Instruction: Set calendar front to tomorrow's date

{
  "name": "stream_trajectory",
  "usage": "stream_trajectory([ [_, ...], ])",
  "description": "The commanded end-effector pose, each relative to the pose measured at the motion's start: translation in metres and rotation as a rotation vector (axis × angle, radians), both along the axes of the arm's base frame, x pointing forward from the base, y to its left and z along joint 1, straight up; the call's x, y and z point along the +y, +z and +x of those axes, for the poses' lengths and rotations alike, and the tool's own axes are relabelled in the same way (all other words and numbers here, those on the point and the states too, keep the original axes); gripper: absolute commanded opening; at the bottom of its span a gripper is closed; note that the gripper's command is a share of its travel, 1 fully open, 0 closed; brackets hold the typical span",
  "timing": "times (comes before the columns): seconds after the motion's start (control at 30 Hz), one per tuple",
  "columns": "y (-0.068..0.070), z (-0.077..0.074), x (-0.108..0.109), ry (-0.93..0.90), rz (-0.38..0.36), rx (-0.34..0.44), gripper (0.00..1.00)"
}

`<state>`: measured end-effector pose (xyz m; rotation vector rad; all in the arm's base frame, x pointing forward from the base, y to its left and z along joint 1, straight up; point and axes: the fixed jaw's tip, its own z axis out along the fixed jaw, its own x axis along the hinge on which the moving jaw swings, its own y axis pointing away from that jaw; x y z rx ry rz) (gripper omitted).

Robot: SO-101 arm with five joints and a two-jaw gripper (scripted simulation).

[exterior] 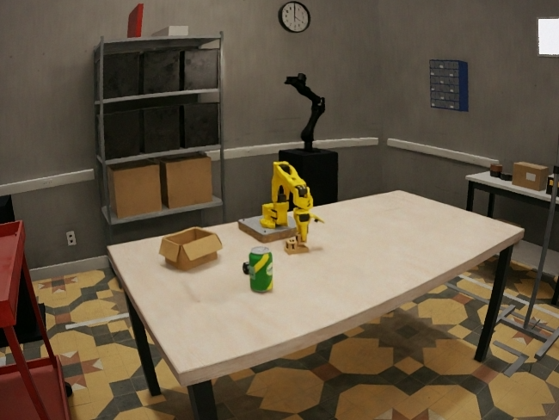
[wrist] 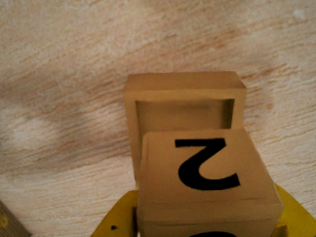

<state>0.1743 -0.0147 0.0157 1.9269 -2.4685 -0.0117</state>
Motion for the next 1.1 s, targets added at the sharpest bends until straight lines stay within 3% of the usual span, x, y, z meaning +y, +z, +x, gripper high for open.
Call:
stream_trajectory([
  [0.0,0.008,0.003,0.000,-0.003,0.000,-0.020,0.00],
  [0.33,0.024,0.001,-0.001,-0.003,0.000,-0.020,0.00],
  [0.73,0.026,0.001,0.002,0.009,0.000,-0.020,0.00],
  [0.9,0.024,0.004,0.013,0.075,0.000,-0.020,0.00],
  [1.07,0.022,0.006,0.038,0.213,0.002,-0.020,0.00],
])
